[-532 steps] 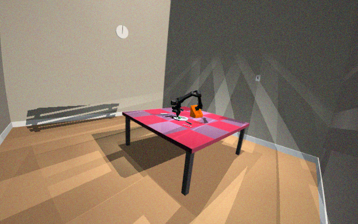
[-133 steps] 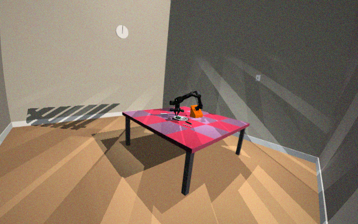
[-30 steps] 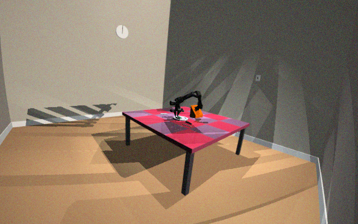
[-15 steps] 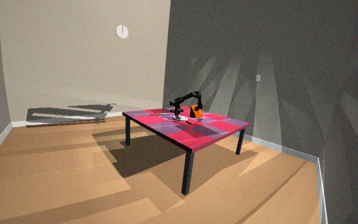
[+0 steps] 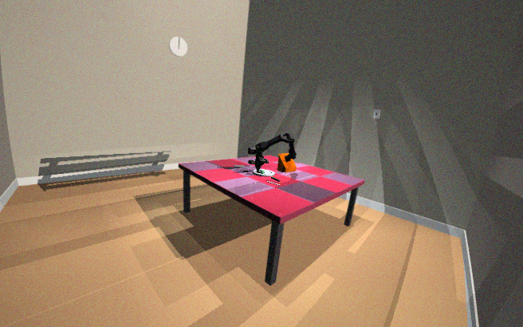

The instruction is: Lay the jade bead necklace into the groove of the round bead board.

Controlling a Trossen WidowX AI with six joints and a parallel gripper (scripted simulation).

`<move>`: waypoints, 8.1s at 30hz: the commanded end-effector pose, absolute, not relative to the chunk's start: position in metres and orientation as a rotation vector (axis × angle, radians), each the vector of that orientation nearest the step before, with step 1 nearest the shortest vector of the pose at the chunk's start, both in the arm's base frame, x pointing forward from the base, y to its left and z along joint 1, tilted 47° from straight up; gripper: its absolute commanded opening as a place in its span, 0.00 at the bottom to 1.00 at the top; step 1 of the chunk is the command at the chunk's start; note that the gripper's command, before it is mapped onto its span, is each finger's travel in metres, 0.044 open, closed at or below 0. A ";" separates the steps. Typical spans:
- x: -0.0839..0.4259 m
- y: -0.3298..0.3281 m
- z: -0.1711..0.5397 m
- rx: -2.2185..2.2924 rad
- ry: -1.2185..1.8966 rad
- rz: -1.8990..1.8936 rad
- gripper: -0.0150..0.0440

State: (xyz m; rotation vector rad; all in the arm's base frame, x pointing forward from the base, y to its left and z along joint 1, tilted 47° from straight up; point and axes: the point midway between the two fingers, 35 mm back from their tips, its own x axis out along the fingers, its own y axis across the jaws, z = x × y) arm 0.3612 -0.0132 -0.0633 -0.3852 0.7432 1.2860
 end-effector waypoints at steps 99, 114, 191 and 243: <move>0.370 -0.024 -0.042 -0.478 0.666 1.326 0.46; 0.371 -0.007 -0.057 -0.473 0.668 1.331 0.46; 0.377 -0.011 -0.056 -0.478 0.669 1.331 0.79; 0.375 -0.014 -0.053 -0.461 0.678 1.324 0.96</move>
